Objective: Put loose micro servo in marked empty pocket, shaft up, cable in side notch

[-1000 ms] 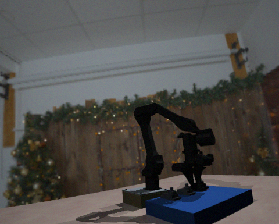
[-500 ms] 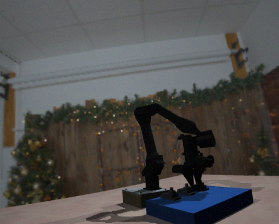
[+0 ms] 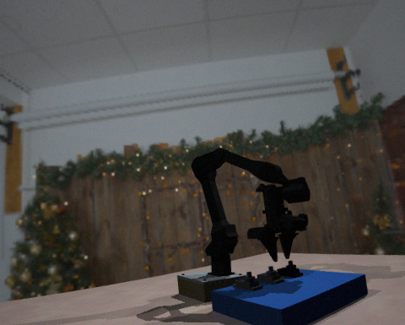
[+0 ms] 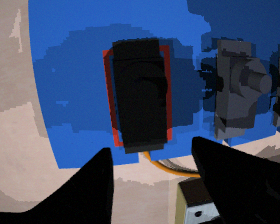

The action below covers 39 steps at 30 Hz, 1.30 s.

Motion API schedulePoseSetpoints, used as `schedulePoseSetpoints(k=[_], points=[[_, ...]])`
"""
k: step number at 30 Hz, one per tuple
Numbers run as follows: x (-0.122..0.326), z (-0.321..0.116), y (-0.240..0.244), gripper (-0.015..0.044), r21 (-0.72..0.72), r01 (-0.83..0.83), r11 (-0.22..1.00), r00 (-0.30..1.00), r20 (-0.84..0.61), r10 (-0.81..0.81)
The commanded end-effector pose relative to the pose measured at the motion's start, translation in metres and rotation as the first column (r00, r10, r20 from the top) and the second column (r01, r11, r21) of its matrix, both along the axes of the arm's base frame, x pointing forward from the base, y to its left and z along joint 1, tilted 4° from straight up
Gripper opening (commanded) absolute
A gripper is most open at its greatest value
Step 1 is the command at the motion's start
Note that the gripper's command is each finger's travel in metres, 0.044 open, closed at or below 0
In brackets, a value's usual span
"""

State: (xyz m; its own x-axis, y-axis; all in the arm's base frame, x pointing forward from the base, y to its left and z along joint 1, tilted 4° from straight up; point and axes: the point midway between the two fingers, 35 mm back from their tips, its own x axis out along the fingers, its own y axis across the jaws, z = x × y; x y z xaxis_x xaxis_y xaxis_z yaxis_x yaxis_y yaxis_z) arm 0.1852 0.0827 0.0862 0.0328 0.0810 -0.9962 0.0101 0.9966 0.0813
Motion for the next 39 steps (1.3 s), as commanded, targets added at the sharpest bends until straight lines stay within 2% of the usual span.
schedulePoseSetpoints(k=[1,7,14,18,24,39], points=[[0.012,0.009,0.001,0.0292,0.002,-0.002,1.0,1.0,0.007,0.002],[0.062,0.044,0.001,0.044,0.001,-0.004,1.0,1.0,0.012,0.004],[0.109,0.072,-0.006,0.044,0.0,-0.006,1.0,1.0,0.015,0.006],[0.107,0.079,-0.006,0.044,-0.001,-0.004,1.0,1.0,0.016,0.004],[0.096,0.117,-0.01,0.044,-0.004,0.002,1.0,1.0,0.019,-0.002],[0.096,0.117,-0.01,0.044,-0.004,0.002,1.0,1.0,0.019,-0.002]])
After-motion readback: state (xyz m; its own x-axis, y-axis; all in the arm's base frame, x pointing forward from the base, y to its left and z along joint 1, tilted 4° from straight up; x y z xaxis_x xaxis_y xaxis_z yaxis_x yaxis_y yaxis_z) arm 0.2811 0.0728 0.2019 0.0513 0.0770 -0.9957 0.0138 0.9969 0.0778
